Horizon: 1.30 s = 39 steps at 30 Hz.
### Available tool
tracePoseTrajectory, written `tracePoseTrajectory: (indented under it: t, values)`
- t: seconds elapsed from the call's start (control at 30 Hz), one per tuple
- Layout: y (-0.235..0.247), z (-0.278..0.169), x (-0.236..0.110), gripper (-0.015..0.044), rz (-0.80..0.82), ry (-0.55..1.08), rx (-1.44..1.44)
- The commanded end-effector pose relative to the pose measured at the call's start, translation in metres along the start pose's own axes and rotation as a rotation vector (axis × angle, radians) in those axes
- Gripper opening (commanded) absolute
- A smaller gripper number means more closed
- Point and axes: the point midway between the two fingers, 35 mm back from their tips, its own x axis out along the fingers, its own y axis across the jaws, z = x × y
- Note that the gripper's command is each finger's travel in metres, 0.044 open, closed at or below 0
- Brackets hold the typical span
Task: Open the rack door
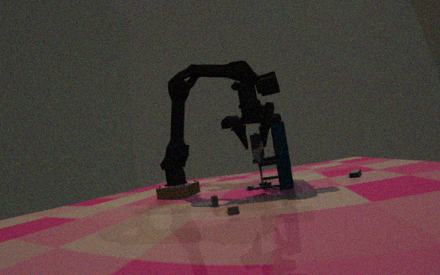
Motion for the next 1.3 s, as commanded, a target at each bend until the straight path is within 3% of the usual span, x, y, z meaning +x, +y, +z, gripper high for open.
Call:
tracePoseTrajectory:
  t: [0.0,1.27]
  values:
    - [0.0056,-0.0019,0.0014,0.0286,0.012,0.0,-0.231]
    - [0.0056,-0.002,0.0015,0.0286,0.008,-0.012,-2.114]
